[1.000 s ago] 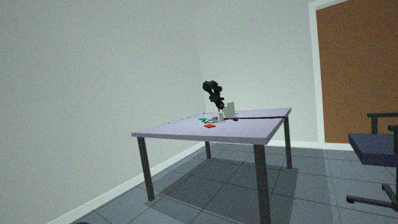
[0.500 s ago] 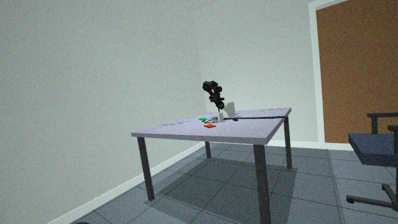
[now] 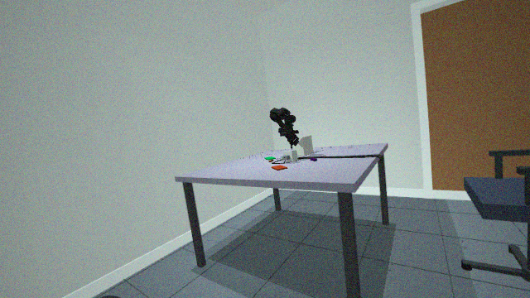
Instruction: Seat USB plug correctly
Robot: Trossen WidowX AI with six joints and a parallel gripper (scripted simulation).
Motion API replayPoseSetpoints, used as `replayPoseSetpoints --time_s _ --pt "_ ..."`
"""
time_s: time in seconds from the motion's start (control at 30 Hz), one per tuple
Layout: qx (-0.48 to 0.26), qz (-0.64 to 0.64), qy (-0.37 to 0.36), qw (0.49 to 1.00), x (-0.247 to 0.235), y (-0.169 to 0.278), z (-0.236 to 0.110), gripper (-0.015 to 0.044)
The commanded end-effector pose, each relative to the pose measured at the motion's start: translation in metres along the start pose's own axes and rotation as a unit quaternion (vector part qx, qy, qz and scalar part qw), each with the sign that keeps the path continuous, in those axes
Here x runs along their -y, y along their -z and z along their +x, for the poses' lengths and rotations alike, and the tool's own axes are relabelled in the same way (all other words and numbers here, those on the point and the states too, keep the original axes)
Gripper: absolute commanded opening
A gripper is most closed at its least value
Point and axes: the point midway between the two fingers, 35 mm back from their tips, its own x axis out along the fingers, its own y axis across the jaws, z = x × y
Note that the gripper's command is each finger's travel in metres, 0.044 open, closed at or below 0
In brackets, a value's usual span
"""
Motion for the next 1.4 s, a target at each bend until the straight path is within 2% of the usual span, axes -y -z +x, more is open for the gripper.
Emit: replayPoseSetpoints --time_s 0.0,1.37 --pt "0.001 0.004 -0.002 1.0 -0.0006 -0.0009 0.0003 0.0" --pt "0.001 0.012 -0.002 1.0 -0.001 -0.0016 0.0052 0.0"
